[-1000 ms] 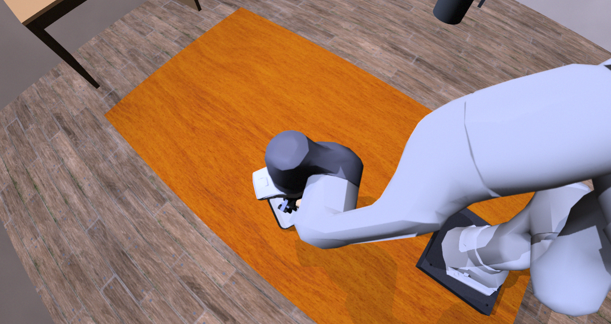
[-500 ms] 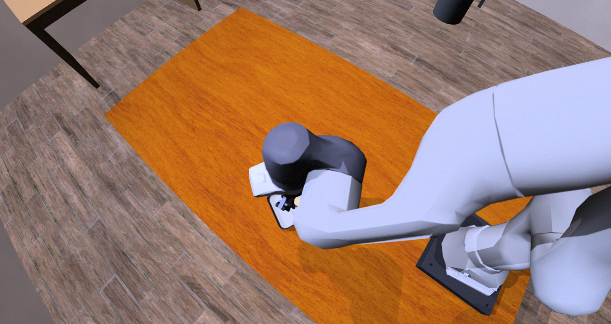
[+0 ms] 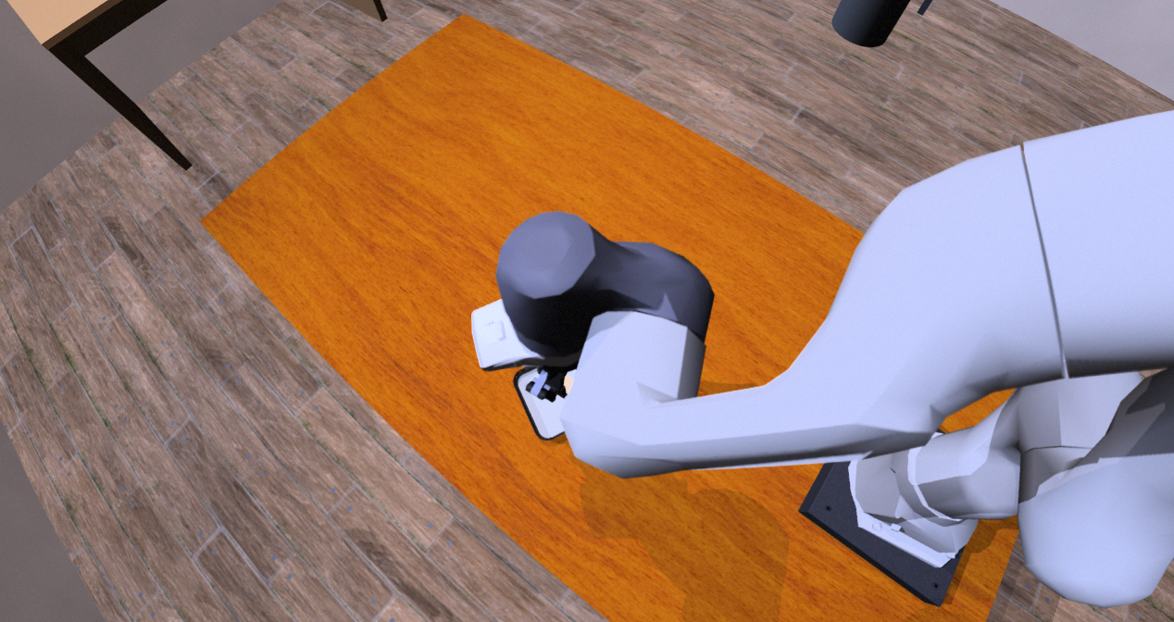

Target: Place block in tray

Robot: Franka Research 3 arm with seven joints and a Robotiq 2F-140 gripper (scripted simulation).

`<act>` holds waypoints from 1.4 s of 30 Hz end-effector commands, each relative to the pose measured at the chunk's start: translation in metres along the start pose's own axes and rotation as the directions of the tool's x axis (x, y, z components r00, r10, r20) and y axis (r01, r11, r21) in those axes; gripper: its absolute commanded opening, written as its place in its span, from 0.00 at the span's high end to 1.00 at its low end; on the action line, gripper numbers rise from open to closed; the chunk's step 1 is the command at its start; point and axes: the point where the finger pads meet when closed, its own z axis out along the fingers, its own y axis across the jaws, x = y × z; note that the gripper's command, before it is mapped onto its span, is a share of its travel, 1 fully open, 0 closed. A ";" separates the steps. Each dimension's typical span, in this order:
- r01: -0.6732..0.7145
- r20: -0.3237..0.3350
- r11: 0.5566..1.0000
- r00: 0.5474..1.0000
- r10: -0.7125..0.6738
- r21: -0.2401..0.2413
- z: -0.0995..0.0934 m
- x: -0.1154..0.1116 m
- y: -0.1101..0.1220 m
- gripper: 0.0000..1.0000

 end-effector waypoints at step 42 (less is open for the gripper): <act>0.003 0.014 1.000 1.000 -0.003 -0.002 -0.003 -0.236 0.053 0.65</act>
